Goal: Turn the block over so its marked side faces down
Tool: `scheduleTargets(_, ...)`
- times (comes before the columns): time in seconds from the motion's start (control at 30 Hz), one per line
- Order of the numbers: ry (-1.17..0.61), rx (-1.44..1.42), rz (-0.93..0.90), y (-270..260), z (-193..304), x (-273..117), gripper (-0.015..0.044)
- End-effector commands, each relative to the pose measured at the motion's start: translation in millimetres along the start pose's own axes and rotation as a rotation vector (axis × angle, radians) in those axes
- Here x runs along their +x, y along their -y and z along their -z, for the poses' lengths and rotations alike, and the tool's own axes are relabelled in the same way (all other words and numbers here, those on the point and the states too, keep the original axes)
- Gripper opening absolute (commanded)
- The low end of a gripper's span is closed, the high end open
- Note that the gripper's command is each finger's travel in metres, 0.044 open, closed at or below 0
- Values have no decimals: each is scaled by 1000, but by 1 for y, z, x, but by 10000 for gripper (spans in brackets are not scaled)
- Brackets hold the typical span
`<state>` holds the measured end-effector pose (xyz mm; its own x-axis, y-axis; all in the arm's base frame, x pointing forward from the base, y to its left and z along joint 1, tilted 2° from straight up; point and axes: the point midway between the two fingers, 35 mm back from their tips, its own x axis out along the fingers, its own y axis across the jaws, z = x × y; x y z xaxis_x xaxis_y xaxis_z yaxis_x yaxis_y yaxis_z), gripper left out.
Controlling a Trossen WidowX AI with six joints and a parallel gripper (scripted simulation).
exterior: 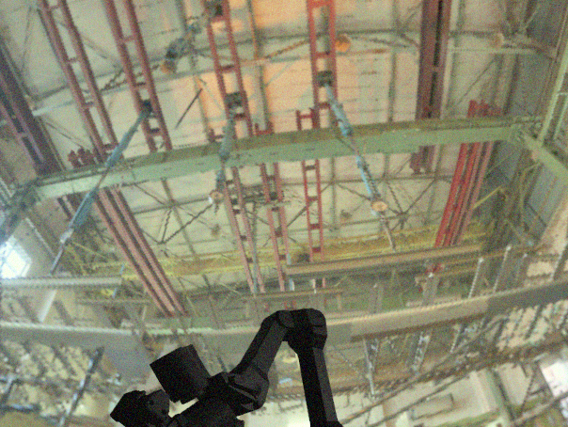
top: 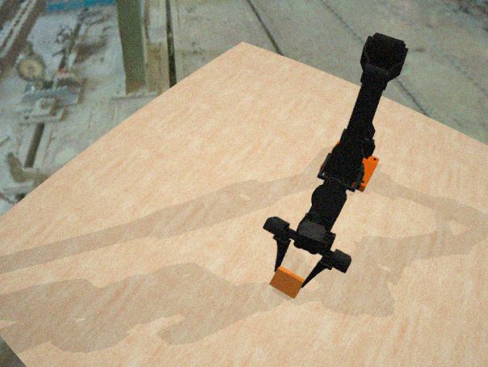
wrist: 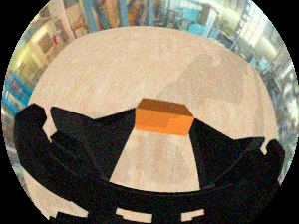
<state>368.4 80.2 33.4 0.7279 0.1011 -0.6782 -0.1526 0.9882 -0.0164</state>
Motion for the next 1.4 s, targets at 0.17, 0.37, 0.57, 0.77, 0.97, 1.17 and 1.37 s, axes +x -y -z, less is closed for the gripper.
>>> scheduleTargets(0.17, 99, -8, 3, 0, 19, 11, 0)
scheduleTargets(0.37, 180, -8, 4, 1, 24, 10, 0)
scheduleTargets(0.57, 261, -8, 4, 2, 29, 5, 0)
scheduleTargets(0.77, 342, -7, 5, 3, 32, -5, 0)
scheduleTargets(0.97, 380, -6, 6, 3, 30, -11, 0)
scheduleTargets(1.17, 380, -6, 6, 3, 30, -11, 0)
scheduleTargets(1.37, 380, -6, 6, 3, 30, -11, 0)
